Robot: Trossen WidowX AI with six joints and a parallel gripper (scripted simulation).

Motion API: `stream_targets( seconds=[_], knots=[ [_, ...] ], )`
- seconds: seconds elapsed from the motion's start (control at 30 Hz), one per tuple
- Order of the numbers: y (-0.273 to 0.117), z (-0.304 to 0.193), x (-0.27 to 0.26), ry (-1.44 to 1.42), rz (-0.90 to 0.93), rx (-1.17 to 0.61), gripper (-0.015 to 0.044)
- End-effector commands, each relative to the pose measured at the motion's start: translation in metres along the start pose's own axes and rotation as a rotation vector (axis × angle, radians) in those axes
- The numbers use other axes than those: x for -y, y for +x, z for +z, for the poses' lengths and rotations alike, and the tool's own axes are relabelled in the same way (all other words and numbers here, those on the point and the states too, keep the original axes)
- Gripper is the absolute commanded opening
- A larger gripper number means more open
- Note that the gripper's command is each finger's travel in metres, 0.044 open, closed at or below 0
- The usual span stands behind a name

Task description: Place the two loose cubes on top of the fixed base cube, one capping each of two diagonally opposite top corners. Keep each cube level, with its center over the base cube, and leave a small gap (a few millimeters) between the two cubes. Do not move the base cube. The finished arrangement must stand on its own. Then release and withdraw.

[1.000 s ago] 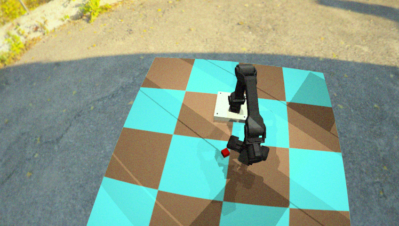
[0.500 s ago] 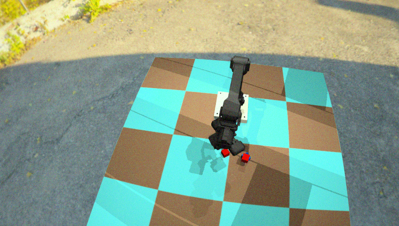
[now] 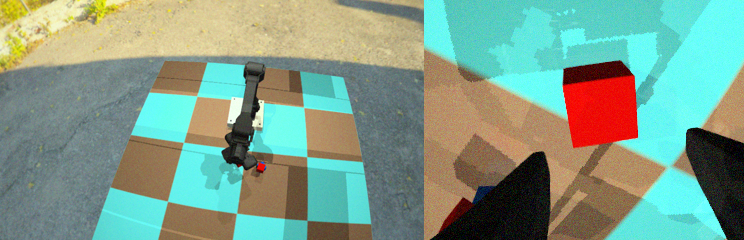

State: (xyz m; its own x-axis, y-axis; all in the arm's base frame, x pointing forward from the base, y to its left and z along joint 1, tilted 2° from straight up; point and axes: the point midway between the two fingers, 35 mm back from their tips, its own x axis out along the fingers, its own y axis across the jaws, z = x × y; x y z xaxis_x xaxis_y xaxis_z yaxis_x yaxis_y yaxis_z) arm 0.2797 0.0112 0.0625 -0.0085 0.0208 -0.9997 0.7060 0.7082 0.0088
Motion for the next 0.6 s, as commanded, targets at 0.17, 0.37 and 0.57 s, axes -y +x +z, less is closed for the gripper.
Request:
stream_targets(
  seconds=[0.17, 0.37, 0.57],
  knots=[
    [0.017, 0.001, -0.001, 0.007, 0.009, 0.010, 0.0265],
    [0.024, 0.002, -0.001, 0.007, 0.009, 0.010, 0.0265],
    [0.034, 0.002, -0.001, 0.007, 0.009, 0.010, 0.0265]
  ],
)
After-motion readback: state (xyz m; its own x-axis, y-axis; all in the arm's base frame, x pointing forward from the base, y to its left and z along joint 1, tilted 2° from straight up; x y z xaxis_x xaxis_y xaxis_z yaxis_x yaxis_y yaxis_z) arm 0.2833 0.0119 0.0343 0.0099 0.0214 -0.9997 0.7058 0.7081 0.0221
